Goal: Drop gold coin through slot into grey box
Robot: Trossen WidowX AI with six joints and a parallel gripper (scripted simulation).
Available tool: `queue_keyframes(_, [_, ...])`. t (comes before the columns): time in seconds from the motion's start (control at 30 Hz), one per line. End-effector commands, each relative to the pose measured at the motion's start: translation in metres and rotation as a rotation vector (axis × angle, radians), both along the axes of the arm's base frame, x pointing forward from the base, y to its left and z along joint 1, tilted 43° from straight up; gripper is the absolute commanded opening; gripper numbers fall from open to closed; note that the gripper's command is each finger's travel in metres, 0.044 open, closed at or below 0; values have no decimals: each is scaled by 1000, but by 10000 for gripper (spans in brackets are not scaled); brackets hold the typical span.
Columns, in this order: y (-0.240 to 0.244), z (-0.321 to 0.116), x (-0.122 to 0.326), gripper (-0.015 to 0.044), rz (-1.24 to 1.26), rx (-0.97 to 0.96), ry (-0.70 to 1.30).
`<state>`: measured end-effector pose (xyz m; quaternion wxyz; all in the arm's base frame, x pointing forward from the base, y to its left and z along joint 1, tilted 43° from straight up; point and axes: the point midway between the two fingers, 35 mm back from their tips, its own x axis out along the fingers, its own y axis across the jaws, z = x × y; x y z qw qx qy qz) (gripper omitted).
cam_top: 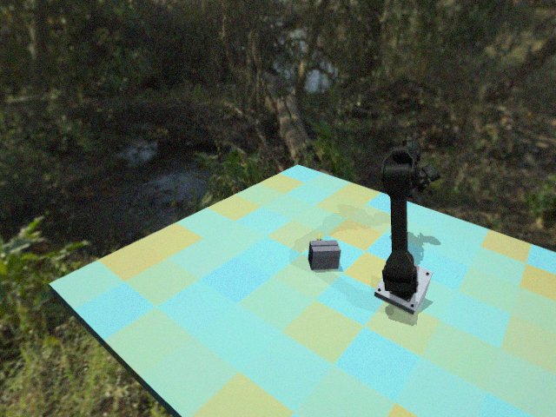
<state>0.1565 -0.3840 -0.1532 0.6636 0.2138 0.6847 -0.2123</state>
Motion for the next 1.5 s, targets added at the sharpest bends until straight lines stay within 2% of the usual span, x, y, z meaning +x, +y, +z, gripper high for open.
queue_keyframes(0.0, [37,28,57,161,497,100,-99])
queue_keyframes(0.6, [138,96,140,161,1586,275,-432])
queue_keyframes(1.13, [234,166,188,161,2379,266,-872])
queue_keyframes(1.27, [255,182,197,161,2539,235,-996])
queue_keyframes(1.47, [260,186,198,161,2544,233,-1001])
